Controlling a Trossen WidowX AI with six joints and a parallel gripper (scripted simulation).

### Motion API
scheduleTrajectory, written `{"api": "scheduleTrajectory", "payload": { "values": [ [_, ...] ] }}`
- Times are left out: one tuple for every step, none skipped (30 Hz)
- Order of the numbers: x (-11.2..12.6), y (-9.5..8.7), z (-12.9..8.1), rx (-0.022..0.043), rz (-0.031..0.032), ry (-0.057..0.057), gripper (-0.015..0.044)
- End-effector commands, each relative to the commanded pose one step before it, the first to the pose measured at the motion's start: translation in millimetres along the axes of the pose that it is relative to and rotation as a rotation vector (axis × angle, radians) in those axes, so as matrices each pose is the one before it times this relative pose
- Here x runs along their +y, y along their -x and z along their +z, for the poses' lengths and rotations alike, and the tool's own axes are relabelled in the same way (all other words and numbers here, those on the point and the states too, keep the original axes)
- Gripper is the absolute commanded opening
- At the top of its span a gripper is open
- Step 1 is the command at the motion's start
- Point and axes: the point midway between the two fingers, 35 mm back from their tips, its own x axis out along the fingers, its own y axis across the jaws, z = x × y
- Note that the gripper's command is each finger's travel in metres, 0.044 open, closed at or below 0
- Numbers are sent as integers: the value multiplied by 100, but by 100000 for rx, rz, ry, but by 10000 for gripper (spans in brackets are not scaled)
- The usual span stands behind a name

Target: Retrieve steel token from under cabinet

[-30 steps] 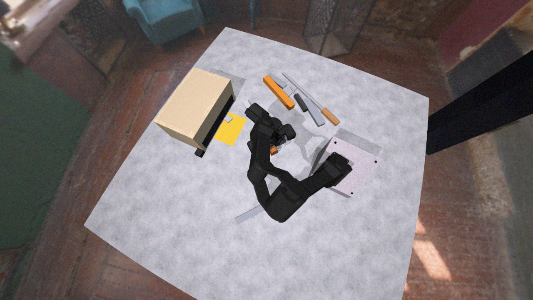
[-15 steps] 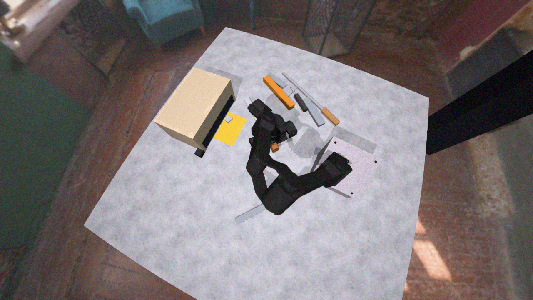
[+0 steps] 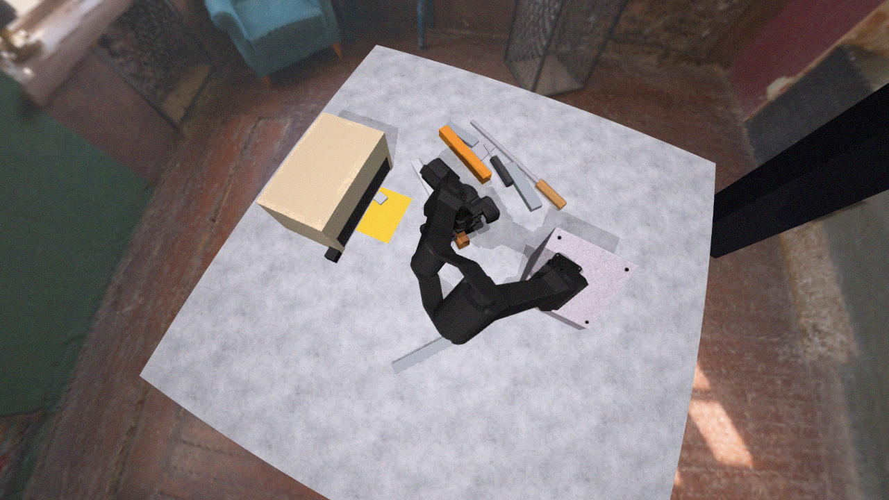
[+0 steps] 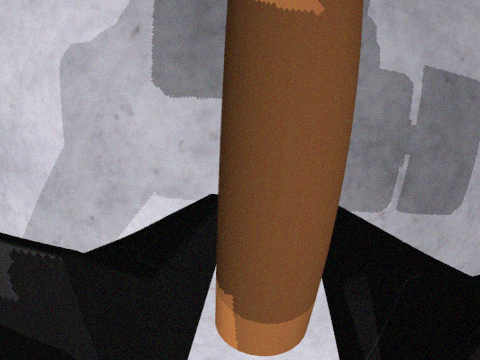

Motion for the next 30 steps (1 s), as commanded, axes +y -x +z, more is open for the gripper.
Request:
{"api": "scheduleTrajectory", "payload": {
  "values": [
    [-459, 309, 764, -1707, -138, 663, 0],
    [-114, 1, 49, -5, -5, 1, 0],
    [-114, 1, 49, -5, -5, 1, 0],
    [-113, 1, 49, -5, -5, 1, 0],
    [-113, 1, 49, -5, -5, 1, 0],
    [-113, 1, 48, -5, -5, 1, 0],
    [-113, 1, 48, -5, -5, 1, 0],
    [-113, 1, 48, -5, -5, 1, 0],
    [-113, 1, 48, -5, -5, 1, 0],
    [-113, 1, 48, -5, -5, 1, 0],
    [-113, 1, 48, -5, -5, 1, 0],
    [-112, 1, 48, -5, -5, 1, 0],
    [-112, 1, 48, -5, -5, 1, 0],
    [-112, 1, 48, -5, -5, 1, 0],
    [-112, 1, 48, -5, -5, 1, 0],
    [-112, 1, 48, -5, -5, 1, 0],
    [-112, 1, 48, -5, -5, 1, 0],
    [-112, 1, 48, -5, -5, 1, 0],
    [-112, 1, 48, -5, -5, 1, 0],
    [-112, 1, 48, -5, -5, 1, 0],
    [-112, 1, 48, -5, -5, 1, 0],
    [-111, 1, 48, -5, -5, 1, 0],
    [-111, 1, 48, -5, -5, 1, 0],
    [-111, 1, 48, -5, -5, 1, 0],
    [-111, 1, 48, -5, -5, 1, 0],
    [-111, 1, 48, -5, -5, 1, 0],
    [-111, 1, 48, -5, -5, 1, 0],
    [-110, 1, 48, -5, -5, 1, 0],
    [-110, 1, 48, -5, -5, 1, 0],
    [-110, 1, 48, -5, -5, 1, 0]
  ]
}}
